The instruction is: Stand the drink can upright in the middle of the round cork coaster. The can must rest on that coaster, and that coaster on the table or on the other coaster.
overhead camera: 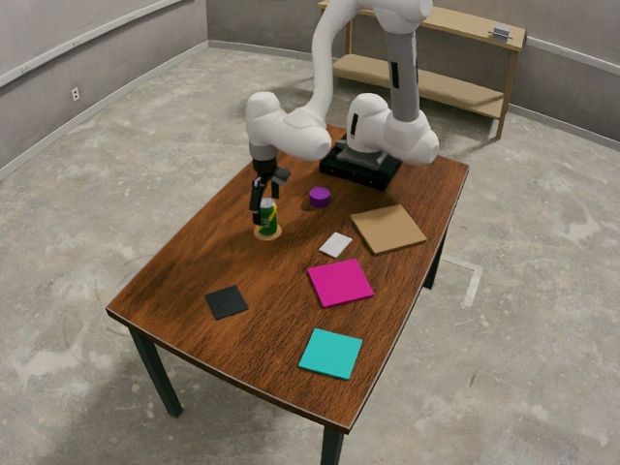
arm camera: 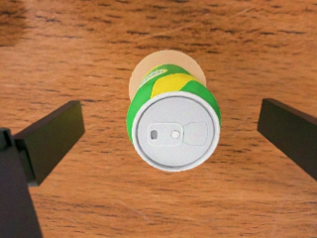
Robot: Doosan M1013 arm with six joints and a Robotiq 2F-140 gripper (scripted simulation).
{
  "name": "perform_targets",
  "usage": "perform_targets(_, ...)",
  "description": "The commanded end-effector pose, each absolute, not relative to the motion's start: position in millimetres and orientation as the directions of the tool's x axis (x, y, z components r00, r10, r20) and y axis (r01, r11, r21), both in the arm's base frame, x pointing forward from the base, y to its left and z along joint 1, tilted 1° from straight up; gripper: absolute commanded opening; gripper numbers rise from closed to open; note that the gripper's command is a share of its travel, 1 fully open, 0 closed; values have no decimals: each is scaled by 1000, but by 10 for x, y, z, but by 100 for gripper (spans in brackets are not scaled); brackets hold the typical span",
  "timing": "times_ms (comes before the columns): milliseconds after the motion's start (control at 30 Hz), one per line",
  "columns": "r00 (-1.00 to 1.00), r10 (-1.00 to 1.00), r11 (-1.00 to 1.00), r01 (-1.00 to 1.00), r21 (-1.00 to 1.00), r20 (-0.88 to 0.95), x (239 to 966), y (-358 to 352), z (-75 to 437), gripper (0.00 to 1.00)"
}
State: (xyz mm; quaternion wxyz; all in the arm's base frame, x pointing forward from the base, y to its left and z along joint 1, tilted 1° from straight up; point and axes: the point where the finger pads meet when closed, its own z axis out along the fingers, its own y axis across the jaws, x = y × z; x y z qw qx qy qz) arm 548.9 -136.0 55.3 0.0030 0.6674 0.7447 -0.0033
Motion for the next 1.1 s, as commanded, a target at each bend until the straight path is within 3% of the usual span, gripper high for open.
perform_targets(0, -109, 994, 109, 994, 1, -9, 5495, -1360, 560, 100)
perform_targets(567, -109, 994, 109, 994, 1, -9, 5495, -1360, 571, 100)
perform_targets(800, -109, 994, 109, 994, 1, -9, 5473, -1345, 1545, 100)
perform_targets(1067, -109, 994, 109, 994, 1, -9, 5473, -1345, 1558, 100)
